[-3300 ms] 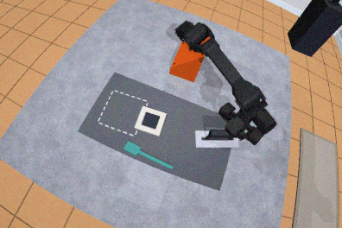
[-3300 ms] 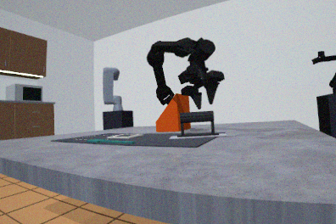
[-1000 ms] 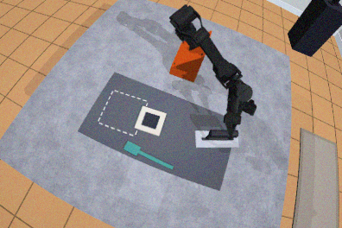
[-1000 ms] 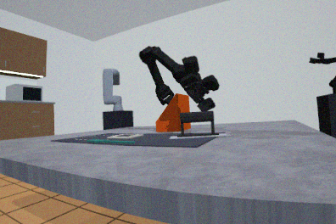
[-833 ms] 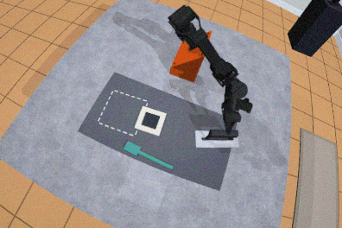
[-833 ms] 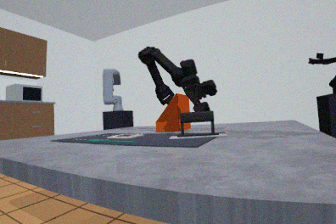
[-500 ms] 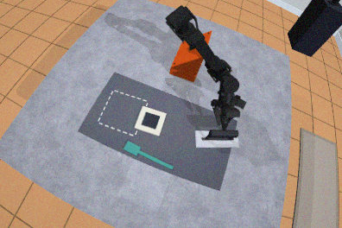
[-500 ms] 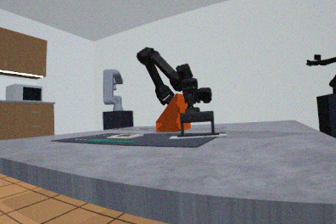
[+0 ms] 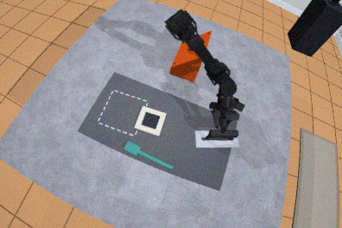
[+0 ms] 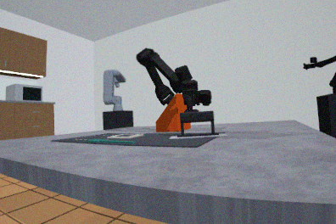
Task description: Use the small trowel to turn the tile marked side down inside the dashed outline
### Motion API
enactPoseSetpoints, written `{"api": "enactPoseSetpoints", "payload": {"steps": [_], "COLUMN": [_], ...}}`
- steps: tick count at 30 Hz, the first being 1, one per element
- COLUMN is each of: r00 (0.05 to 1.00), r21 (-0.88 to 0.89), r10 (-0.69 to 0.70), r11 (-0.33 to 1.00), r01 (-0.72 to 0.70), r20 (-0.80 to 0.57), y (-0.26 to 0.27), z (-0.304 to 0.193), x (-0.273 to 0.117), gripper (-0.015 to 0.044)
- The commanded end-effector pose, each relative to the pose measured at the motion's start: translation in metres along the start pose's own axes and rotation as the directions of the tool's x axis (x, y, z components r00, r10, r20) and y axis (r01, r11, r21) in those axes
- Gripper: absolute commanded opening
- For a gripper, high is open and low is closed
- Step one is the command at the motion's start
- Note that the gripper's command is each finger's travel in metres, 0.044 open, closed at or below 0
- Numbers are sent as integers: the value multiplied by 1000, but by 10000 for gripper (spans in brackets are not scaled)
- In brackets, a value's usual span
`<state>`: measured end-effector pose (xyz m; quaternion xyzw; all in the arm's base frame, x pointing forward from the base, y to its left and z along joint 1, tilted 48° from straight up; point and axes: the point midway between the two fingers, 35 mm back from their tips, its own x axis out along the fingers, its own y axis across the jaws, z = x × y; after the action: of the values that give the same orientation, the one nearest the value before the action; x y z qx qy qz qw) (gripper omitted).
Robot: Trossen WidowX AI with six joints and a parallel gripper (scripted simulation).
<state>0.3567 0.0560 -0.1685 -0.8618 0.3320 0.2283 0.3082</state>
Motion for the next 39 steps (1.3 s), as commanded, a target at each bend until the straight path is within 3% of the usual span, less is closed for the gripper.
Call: {"api": "enactPoseSetpoints", "payload": {"steps": [1,27,33,39], "r00": [1000,1000,1000,1000], "r21": [0,-1,-1,-1], "r10": [-5,-7,-7,-7], "r11": [1000,1000,1000,1000], "r01": [5,7,7,7], "r20": [2,-2,-2,-2], "y": [-2,-1,-1,-1], "z": [0,-1,-1,-1], "x": [7,47,47,47], "gripper": [300,300,142,103]}}
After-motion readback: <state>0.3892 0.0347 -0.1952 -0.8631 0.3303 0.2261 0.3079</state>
